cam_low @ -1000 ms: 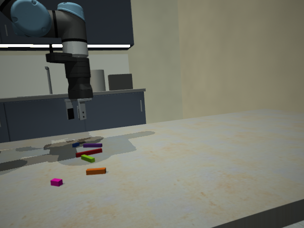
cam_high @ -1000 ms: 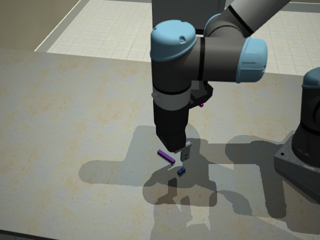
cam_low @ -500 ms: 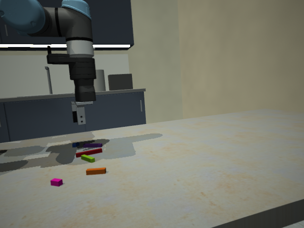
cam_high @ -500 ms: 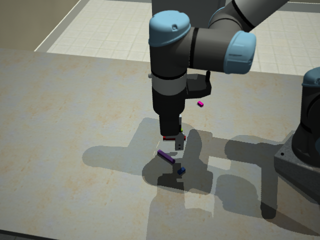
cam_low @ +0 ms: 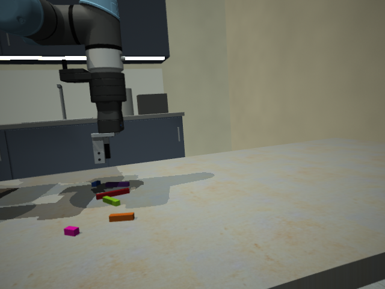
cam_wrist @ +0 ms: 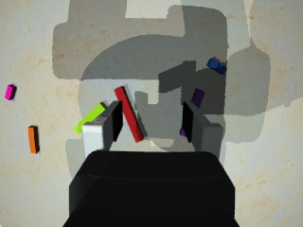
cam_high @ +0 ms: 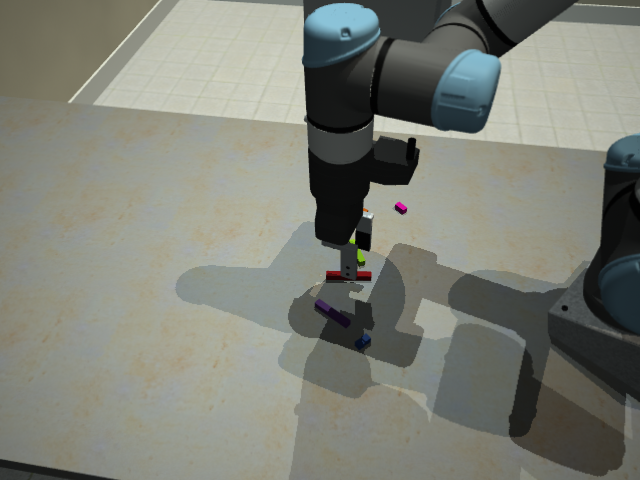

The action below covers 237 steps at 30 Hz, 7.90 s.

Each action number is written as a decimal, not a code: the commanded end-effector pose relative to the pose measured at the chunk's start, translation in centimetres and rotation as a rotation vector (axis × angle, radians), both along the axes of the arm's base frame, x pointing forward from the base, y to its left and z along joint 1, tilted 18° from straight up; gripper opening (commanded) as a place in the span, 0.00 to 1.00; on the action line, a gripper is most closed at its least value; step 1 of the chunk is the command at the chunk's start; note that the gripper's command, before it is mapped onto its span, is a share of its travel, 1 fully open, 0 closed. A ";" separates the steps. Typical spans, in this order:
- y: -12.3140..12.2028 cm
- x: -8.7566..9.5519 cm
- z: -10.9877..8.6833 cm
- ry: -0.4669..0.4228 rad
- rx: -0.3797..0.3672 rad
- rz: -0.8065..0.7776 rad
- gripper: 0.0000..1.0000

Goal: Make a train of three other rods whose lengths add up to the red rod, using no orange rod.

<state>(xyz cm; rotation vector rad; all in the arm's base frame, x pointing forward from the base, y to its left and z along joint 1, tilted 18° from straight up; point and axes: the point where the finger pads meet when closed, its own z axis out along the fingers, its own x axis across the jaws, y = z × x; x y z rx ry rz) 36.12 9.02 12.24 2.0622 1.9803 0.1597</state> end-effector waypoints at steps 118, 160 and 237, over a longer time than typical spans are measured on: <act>-8.5 3.3 -3.4 -0.125 0.232 -0.823 0.54; -8.5 3.5 -3.8 -0.125 0.232 -0.823 0.54; -8.7 4.0 -5.5 -0.125 0.232 -0.823 0.54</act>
